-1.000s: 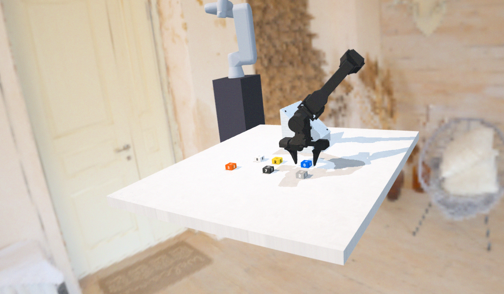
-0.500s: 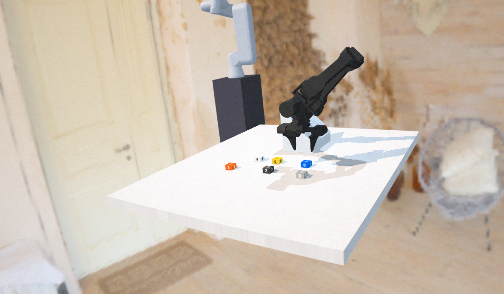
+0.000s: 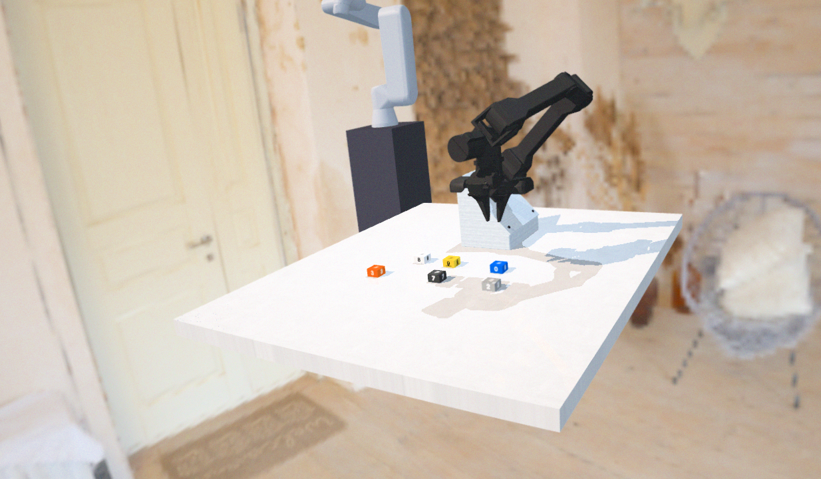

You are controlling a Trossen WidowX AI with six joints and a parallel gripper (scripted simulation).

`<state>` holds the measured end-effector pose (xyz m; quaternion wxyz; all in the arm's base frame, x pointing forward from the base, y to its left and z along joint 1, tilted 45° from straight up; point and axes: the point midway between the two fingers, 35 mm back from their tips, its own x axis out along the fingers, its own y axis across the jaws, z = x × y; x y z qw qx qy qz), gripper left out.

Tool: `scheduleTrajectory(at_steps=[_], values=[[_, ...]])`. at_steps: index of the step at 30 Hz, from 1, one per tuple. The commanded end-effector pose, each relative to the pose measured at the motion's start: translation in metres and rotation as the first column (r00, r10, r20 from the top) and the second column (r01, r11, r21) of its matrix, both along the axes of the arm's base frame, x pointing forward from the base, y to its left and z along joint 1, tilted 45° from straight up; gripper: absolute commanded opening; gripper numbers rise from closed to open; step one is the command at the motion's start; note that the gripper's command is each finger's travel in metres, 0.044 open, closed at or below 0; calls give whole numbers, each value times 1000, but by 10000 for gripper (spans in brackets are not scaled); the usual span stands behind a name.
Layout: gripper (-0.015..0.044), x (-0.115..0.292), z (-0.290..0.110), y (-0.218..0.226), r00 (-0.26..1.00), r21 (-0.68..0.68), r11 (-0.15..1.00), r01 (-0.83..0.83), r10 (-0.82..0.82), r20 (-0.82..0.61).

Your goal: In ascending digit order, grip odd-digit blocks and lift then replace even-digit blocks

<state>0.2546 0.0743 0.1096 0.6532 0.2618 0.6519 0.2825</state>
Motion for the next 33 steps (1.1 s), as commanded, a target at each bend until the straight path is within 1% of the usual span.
scheduleTrajectory(at_steps=[1,9,13,15,18,19,23,24,33], values=[[120,16,5,1,1000,-3,1000,-3,3,8],[120,98,22,18,1000,-1,1000,-3,3,15],[120,105,23,20,1000,-1,1000,-3,3,15],[173,106,13,30,1000,-2,1000,-3,3,15],[251,106,-25,68,1000,1,1000,-3,3,16],[277,105,-31,76,1000,3,1000,-3,3,16],[383,104,-34,78,1000,3,1000,-3,3,16],[400,104,-34,78,1000,3,1000,-3,3,16],[400,105,-43,88,1000,4,1000,-3,3,16]])
